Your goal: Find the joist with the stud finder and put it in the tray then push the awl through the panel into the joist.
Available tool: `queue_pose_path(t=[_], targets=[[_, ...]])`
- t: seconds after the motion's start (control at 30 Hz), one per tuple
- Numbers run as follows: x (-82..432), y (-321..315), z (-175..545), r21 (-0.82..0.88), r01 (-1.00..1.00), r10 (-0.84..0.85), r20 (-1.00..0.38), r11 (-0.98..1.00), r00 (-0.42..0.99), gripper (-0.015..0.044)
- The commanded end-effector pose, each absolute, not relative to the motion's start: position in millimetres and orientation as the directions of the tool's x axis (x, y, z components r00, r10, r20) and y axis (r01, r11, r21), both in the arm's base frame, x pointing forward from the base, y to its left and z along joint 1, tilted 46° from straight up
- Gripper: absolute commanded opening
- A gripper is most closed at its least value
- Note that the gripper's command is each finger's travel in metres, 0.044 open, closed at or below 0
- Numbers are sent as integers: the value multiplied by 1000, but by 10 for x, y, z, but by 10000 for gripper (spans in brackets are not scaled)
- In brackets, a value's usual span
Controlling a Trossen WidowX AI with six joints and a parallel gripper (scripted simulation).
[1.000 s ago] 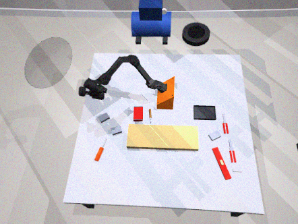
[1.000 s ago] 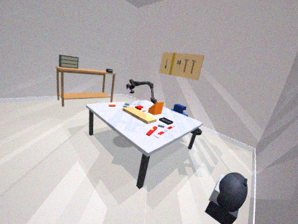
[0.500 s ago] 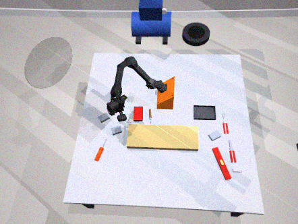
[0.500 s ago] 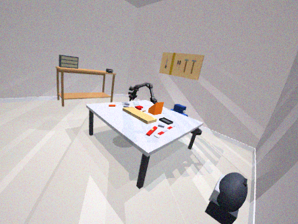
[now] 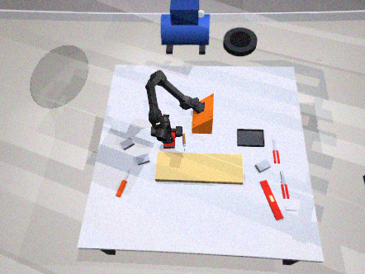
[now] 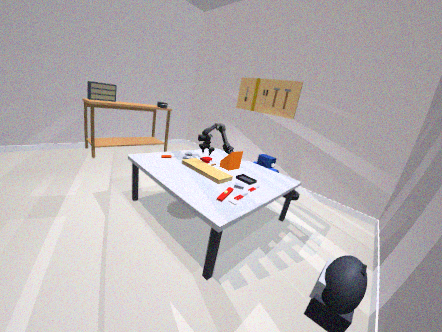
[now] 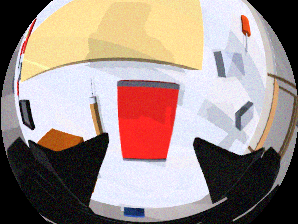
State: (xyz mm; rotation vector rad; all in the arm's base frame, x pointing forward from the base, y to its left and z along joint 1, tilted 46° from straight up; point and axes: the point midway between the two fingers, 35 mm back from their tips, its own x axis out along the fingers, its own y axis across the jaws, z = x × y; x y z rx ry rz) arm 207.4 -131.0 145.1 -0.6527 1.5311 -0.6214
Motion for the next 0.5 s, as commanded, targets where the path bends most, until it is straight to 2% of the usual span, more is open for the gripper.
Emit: queue_pose_path(t=[0.0, 0.47], targets=[[2055, -1291, 1431, -716, -72, -719, -693, 694, -48, 440], [1974, -1278, 1398, -716, -72, -719, -693, 695, -49, 440]])
